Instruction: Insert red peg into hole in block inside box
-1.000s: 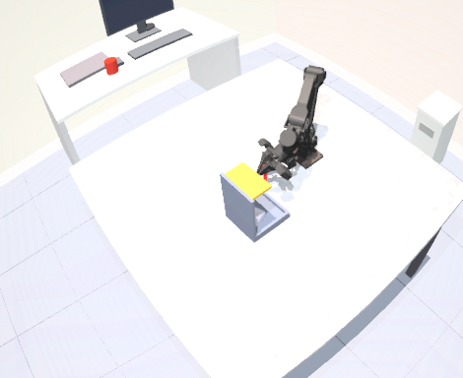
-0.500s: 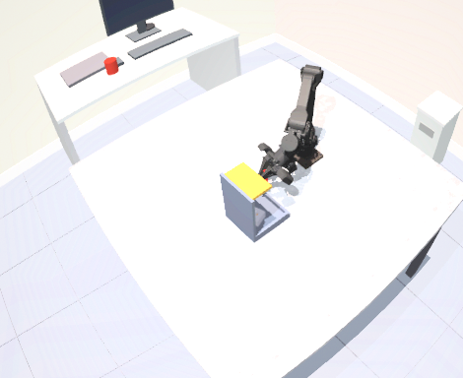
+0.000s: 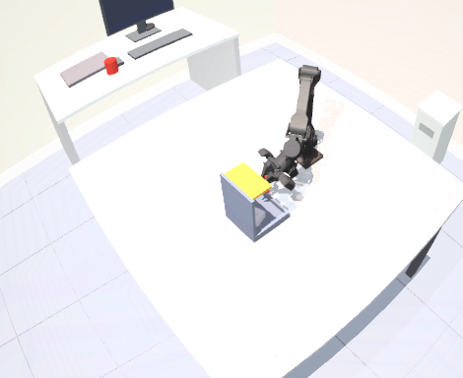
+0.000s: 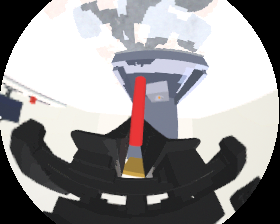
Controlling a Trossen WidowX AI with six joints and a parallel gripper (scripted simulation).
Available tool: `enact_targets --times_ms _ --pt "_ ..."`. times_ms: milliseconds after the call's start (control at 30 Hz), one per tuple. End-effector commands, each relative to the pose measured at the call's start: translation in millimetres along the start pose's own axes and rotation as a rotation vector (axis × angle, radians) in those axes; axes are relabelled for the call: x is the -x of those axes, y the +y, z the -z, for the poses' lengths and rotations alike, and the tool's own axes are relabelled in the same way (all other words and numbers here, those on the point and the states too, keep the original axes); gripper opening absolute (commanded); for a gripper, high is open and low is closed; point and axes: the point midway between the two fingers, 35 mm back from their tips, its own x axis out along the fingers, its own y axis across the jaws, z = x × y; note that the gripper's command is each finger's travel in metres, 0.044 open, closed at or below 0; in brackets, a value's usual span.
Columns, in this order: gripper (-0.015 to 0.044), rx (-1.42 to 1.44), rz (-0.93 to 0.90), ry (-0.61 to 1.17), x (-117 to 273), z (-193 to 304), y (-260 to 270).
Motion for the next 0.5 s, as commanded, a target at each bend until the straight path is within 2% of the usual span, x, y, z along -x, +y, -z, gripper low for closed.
enact_targets --times_ms 0,467 --pt "0.0000 -0.002 0.006 0.004 -2.5 3.1 -8.4" --pt "0.0000 0.015 0.031 0.005 -9.7 2.9 -33.5"
